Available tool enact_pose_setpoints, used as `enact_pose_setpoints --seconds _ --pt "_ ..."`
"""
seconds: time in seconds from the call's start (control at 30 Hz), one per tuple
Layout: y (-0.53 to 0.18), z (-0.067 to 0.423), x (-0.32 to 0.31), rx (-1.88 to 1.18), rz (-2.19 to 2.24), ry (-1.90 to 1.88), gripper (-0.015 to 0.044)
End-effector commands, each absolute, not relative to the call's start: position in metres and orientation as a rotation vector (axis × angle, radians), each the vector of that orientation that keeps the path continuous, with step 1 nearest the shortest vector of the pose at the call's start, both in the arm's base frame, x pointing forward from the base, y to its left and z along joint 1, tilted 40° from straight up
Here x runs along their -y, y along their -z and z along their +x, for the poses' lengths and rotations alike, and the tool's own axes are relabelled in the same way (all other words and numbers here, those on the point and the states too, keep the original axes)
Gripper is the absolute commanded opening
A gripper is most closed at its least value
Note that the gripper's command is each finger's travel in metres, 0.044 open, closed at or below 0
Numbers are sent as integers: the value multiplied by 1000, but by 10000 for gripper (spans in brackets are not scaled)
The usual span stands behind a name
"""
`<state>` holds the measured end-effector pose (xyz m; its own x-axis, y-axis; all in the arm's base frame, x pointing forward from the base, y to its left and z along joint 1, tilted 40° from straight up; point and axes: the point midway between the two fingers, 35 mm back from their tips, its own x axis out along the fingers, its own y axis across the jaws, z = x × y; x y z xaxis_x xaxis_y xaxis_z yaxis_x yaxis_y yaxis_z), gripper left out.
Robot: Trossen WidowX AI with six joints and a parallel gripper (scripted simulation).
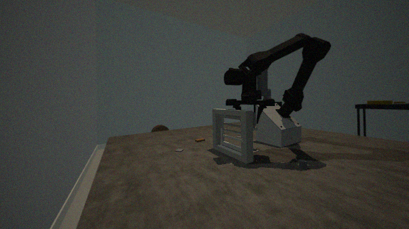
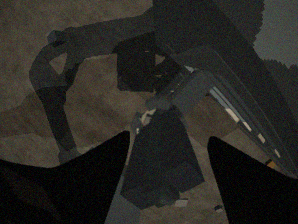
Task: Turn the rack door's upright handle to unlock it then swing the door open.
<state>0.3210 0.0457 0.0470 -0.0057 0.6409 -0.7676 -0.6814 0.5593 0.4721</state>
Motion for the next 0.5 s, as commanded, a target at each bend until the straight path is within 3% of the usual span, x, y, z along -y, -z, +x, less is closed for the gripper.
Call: enact_pose_setpoints --seconds 0.0,0.47 --pt "-47 321 -46 -1309 152 -888 287" --pt "-48 320 -48 -1579 694 -401 287"
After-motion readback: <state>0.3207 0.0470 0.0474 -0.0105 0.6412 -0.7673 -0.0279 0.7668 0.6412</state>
